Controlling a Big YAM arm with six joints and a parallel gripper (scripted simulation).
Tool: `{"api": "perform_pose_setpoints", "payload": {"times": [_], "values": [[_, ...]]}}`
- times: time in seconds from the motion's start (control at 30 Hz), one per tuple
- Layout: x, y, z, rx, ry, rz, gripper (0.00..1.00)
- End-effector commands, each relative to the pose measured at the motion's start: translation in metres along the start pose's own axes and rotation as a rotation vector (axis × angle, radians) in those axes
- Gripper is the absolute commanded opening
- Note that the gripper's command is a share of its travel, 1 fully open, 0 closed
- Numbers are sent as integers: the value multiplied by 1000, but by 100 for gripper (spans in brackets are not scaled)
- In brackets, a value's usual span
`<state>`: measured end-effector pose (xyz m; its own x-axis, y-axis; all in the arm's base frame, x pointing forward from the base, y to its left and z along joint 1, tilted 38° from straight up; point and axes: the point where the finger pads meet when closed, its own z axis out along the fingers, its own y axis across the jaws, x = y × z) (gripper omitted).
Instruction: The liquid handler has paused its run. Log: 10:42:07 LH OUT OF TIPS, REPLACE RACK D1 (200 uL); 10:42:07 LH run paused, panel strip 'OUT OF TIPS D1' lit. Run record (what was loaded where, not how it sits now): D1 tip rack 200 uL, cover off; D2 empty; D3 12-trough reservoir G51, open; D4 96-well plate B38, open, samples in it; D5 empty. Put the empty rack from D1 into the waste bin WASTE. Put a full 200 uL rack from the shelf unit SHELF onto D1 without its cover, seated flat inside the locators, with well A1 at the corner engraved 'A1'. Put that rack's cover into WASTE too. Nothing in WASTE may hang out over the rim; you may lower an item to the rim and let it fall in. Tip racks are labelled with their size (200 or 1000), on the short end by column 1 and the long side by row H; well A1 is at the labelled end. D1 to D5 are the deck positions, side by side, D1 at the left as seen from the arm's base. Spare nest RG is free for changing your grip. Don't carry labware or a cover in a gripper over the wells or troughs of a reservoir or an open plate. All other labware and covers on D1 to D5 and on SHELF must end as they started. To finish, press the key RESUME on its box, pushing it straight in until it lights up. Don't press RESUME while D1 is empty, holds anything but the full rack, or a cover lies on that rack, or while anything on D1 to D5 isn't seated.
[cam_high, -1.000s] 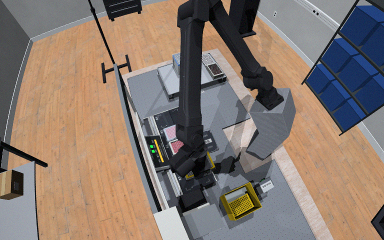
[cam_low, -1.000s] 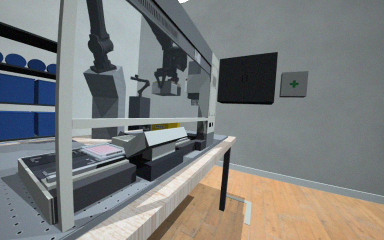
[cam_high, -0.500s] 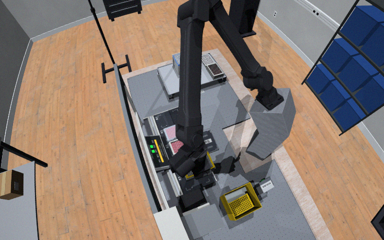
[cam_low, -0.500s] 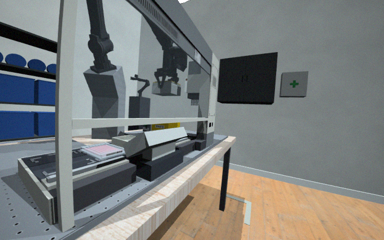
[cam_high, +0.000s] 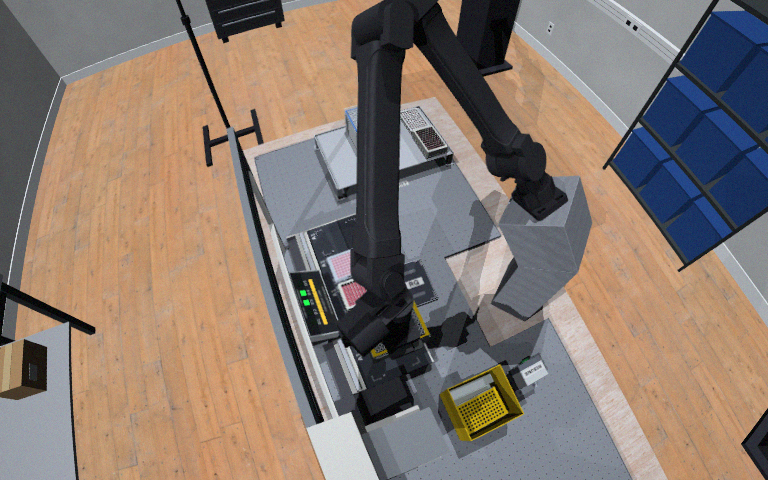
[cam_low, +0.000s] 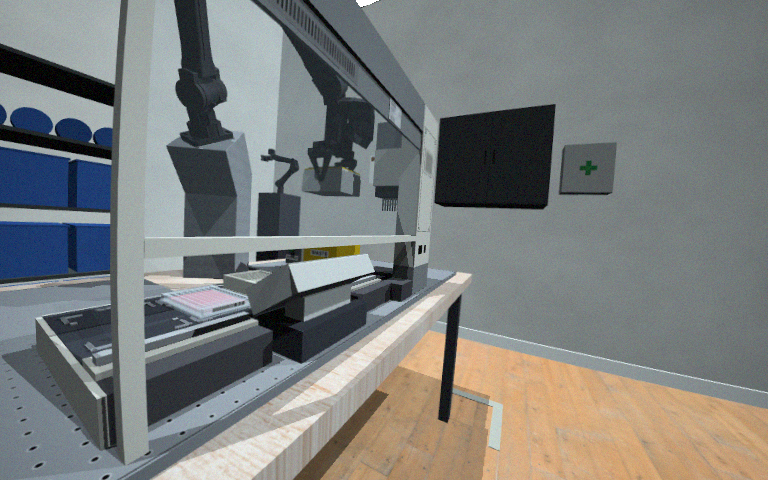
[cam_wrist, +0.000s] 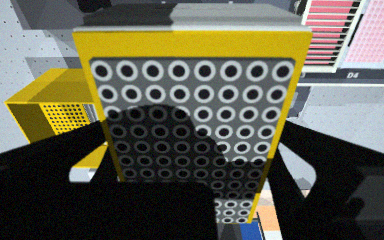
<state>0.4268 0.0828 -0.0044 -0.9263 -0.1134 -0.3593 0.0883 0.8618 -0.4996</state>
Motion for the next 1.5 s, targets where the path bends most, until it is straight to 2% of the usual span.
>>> {"api": "perform_pose_setpoints", "payload": {"times": [0.0,0.33,0.4,0.43,0.47,0.9,0.97,1.0,1.07,1.47], "values": [[-9,0,7,-5,-15,4,0],[-9,1,24,-5,-14,3,0],[-9,1,24,-5,-14,3,0],[-14,0,18,-11,-31,10,0],[-10,0,26,-6,-16,4,0],[-13,1,48,-6,-19,6,0],[-13,1,48,-6,-19,6,0],[-21,1,40,-14,-42,14,0],[-17,2,52,-7,-24,10,0],[-20,2,72,-8,-27,12,0]]}}
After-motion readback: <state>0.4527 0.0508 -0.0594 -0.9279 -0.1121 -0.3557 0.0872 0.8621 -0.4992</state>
